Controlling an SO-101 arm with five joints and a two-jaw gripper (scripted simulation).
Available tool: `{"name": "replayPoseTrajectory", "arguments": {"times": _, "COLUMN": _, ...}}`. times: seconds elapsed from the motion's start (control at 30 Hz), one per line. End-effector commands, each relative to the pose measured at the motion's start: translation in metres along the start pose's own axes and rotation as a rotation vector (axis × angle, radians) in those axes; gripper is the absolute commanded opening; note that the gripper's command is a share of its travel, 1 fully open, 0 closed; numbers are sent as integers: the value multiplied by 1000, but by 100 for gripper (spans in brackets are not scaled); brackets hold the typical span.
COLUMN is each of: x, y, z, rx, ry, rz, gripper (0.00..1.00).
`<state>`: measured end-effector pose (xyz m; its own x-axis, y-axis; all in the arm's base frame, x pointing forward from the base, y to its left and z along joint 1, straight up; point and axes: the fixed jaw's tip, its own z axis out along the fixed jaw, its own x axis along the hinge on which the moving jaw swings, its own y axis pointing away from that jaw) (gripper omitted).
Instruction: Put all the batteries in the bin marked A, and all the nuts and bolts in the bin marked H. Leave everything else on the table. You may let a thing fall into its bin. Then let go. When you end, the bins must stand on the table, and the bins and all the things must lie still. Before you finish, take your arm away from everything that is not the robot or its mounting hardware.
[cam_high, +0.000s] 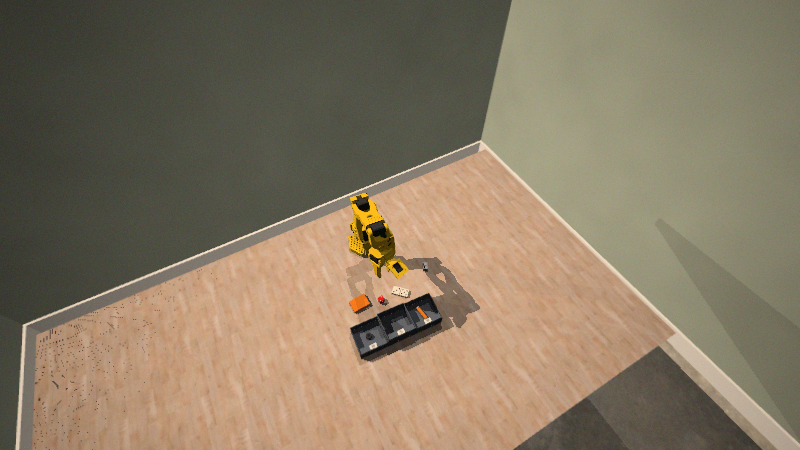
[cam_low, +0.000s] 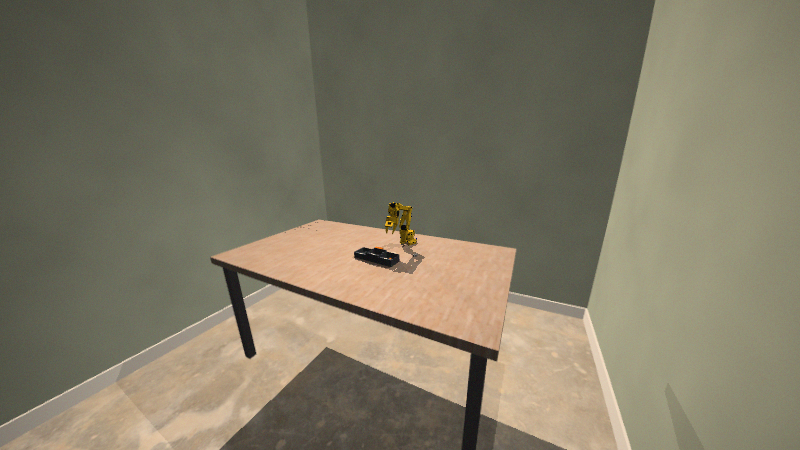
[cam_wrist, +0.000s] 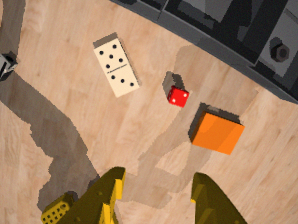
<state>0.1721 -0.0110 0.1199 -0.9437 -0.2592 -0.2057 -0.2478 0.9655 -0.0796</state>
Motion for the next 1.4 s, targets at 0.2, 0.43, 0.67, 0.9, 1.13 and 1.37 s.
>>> {"name": "replayPoseTrajectory", "arguments": {"times": 0.2, "x": 2, "y": 7, "z": -6, "rx": 6, "ry": -55, "rz": 159, "gripper": 17}}
{"name": "replayPoseTrajectory", "arguments": {"times": 0.43, "x": 4, "y": 9, "z": -6, "rx": 2, "ry": -55, "rz": 209, "gripper": 17}}
{"name": "replayPoseTrajectory", "arguments": {"times": 0.67, "x": 5, "y": 11, "z": -6, "rx": -1, "ry": -55, "rz": 248, "gripper": 17}}
{"name": "replayPoseTrajectory", "arguments": {"times": 0.9, "x": 6, "y": 11, "z": -6, "rx": -1, "ry": -55, "rz": 260, "gripper": 17}}
{"name": "replayPoseTrajectory", "arguments": {"times": 1.13, "x": 6, "y": 11, "z": -6, "rx": -1, "ry": -55, "rz": 261, "gripper": 17}}
{"name": "replayPoseTrajectory", "arguments": {"times": 1.37, "x": 6, "y": 11, "z": -6, "rx": -1, "ry": -55, "rz": 261, "gripper": 17}}
